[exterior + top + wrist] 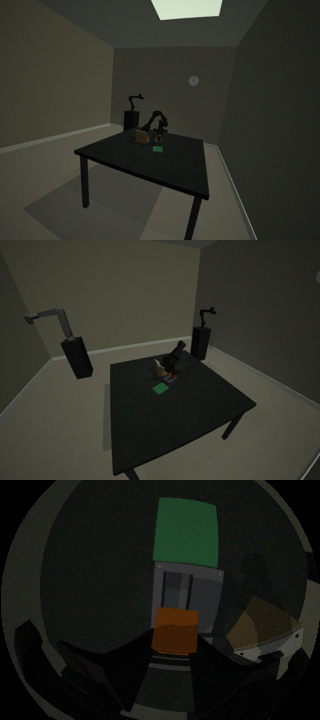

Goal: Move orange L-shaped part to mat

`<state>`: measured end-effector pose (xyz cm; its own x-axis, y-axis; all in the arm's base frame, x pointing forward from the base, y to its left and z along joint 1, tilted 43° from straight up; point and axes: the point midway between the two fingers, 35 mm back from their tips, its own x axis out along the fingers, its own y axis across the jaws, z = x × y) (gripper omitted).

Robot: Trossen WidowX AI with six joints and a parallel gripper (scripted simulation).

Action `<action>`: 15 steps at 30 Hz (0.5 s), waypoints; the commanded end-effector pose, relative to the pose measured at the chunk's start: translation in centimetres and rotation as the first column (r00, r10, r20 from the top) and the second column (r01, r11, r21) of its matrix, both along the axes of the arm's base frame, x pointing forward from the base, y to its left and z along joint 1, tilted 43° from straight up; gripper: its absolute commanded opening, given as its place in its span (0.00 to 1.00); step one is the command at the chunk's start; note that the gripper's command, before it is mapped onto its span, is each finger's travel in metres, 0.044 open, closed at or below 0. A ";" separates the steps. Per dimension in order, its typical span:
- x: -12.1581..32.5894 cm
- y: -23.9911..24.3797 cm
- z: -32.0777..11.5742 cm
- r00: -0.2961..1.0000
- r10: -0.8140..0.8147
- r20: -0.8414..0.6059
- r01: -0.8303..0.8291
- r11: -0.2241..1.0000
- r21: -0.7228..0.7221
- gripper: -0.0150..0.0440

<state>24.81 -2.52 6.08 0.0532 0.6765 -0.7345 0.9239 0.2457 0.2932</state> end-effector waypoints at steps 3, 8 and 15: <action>-0.1 -0.6 0.8 1.000 0.002 0.000 -0.002 1.000 0.000 0.25; -0.1 -1.2 1.3 1.000 0.002 -0.001 -0.002 1.000 0.000 0.25; -0.2 -1.9 2.1 1.000 0.002 -0.001 -0.002 1.000 0.000 0.25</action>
